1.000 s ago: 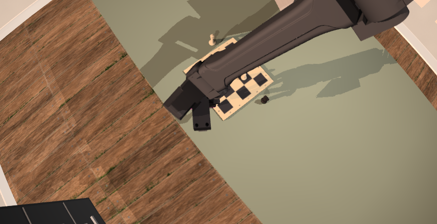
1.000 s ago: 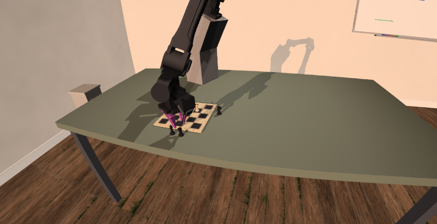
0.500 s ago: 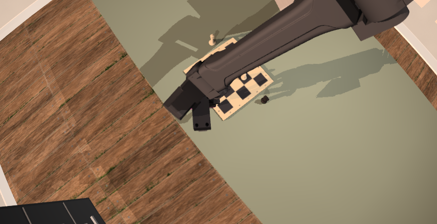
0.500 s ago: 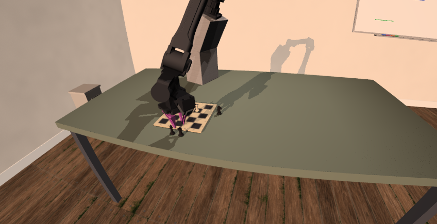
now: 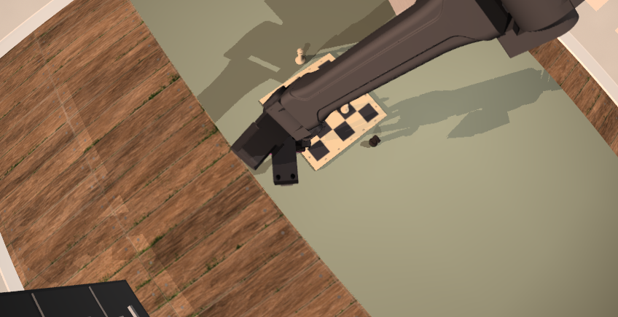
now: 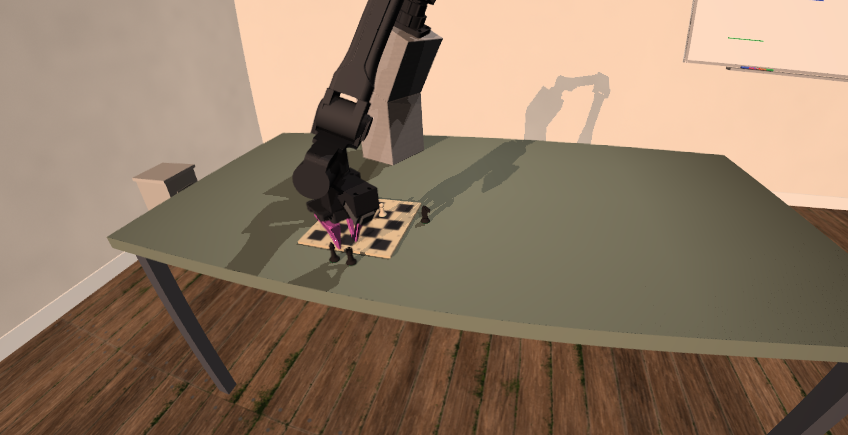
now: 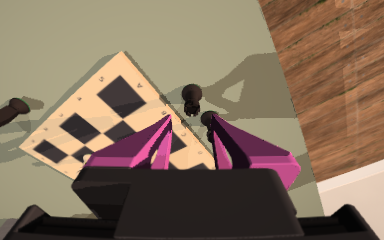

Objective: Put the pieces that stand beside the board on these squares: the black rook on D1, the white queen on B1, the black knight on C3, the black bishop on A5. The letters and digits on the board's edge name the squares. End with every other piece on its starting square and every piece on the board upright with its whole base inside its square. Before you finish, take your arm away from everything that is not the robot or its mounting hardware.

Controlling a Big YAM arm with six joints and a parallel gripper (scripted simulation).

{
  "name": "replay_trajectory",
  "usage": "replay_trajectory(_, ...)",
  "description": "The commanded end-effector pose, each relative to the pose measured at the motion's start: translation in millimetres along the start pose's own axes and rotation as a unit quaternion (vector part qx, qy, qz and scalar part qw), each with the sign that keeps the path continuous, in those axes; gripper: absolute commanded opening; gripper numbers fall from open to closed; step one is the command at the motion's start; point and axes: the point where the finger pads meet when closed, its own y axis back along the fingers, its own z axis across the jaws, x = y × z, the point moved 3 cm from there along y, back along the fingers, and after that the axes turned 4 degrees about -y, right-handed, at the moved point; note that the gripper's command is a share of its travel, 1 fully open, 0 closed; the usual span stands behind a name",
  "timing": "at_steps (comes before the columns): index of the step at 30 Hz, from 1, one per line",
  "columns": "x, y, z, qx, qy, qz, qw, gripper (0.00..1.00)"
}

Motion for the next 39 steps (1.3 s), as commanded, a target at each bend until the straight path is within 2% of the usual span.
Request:
replay_trajectory(1, -4, 3.3, -10, 0.006, 0.002, -0.007, 1.0, 0.35)
replay_trajectory(27, -4, 3.2, -10, 0.006, 0.002, -0.007, 1.0, 0.35)
replay_trajectory(39, -12, -16.1, -4, 0.006, 0.005, -0.009, 1.0, 0.35)
